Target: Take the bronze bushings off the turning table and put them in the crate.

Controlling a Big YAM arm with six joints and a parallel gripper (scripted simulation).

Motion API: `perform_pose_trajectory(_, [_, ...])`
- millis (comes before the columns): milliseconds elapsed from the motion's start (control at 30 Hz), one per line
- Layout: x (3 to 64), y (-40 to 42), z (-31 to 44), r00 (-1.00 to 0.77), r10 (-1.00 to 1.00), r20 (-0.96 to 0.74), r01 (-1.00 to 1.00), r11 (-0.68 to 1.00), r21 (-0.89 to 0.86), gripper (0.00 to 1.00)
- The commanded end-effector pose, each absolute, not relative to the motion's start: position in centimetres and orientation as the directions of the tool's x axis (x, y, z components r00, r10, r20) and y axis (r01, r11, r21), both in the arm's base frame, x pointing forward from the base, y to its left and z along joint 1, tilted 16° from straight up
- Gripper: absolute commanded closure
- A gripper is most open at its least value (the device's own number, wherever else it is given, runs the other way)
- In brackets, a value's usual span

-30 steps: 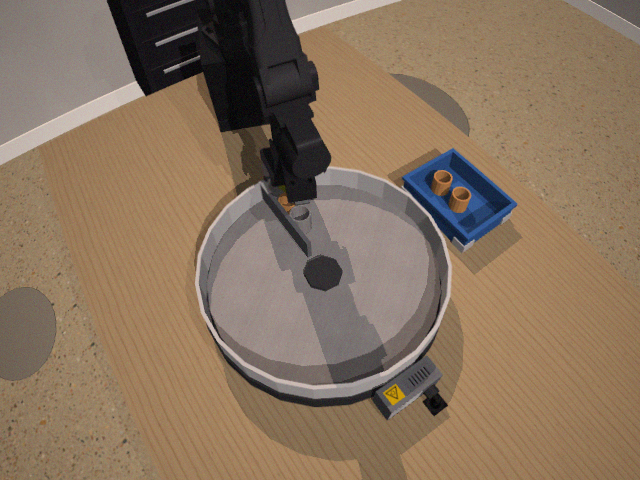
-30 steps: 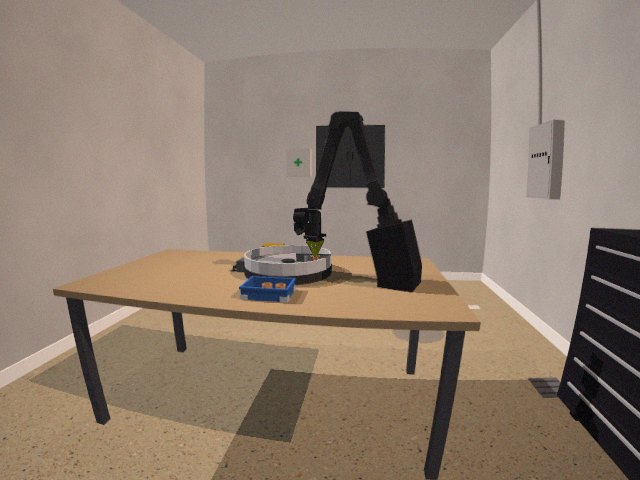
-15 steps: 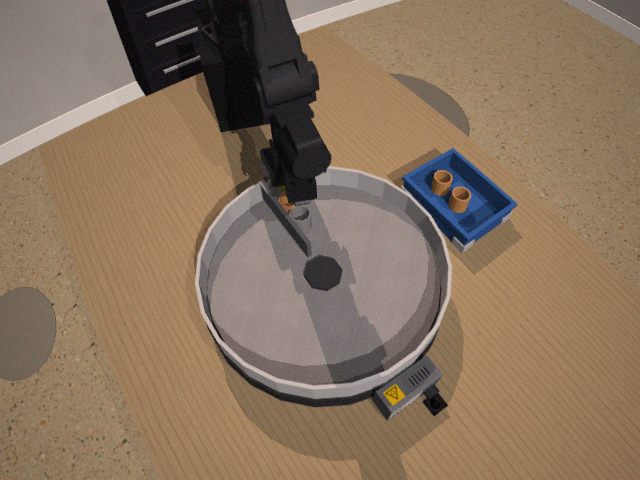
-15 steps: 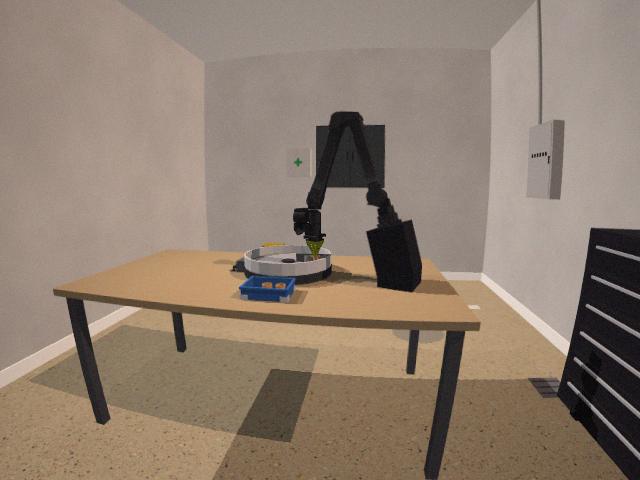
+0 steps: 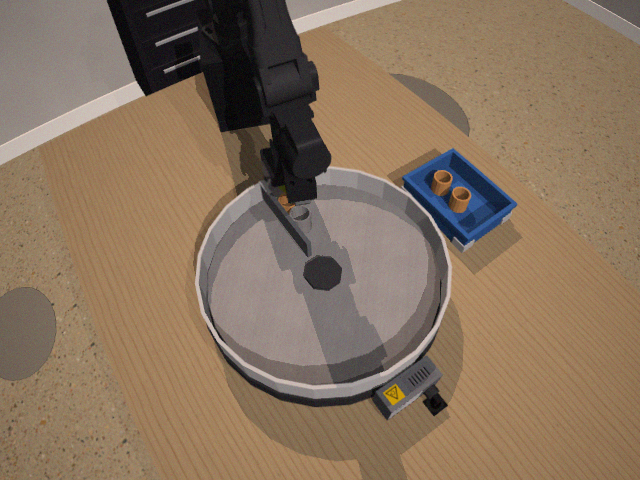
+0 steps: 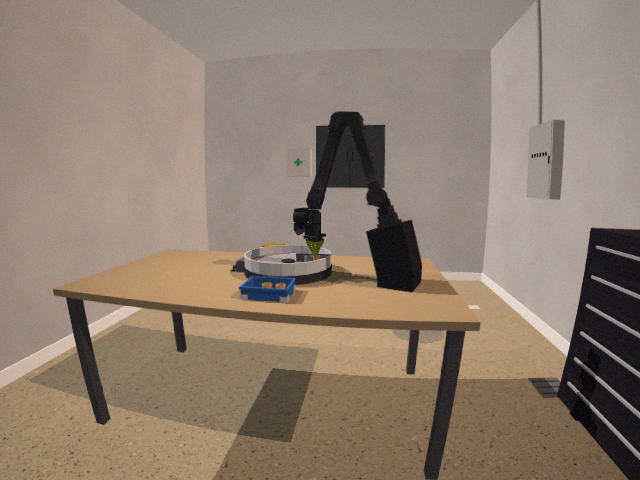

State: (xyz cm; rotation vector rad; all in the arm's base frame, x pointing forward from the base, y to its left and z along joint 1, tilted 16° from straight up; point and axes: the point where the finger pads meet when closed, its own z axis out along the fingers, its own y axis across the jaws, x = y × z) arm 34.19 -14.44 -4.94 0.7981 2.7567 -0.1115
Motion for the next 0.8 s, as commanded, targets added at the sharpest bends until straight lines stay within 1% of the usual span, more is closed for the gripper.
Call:
perform_pose_trajectory(0, [35.9, -15.6, -3.9, -0.8, 0.506, -0.321, 0.532, 0.846, 0.007, 0.86])
perform_pose_trajectory(600, [36.1, -15.8, -6.1, -0.803, 0.509, -0.31, 0.534, 0.846, 0.005, 0.86])
perform_pose_trajectory(767, [36.6, -16.0, -5.3, -0.796, 0.504, -0.334, 0.532, 0.846, 0.01, 0.86])
